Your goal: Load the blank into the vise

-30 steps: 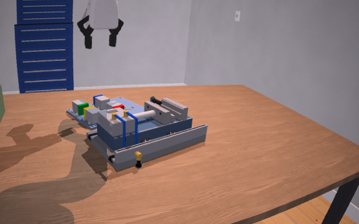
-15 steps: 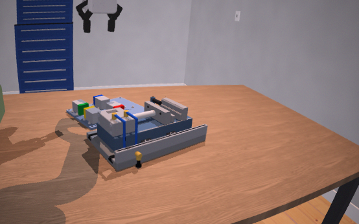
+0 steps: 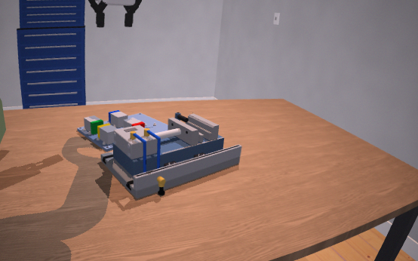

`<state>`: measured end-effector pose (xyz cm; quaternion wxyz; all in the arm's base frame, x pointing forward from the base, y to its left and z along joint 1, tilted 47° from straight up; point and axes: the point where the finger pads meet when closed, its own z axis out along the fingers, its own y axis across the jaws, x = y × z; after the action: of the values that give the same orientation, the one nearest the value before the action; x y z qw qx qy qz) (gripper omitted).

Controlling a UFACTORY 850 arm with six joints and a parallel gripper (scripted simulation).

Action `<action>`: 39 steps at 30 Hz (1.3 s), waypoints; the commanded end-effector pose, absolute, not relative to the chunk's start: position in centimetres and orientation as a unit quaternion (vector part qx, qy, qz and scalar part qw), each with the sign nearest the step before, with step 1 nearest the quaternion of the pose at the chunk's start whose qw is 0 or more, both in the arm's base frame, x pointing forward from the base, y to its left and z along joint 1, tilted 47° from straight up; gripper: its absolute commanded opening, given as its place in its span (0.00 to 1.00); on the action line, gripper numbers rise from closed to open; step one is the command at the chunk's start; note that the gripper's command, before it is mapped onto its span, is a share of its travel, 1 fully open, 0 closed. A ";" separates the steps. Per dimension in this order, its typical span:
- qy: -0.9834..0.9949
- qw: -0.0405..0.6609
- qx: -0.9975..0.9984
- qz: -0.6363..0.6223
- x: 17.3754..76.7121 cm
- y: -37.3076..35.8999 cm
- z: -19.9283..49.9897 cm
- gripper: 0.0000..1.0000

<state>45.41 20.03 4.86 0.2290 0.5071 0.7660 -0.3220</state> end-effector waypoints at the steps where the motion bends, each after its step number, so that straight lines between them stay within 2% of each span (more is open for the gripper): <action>1: 0.766 0.229 0.507 -0.321 45.3 21.0 5.5 1.00; 39: 0.766 0.229 0.507 -0.321 45.5 19.8 4.7 1.00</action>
<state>45.45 19.71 4.67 0.2290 0.5072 0.7658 -0.3224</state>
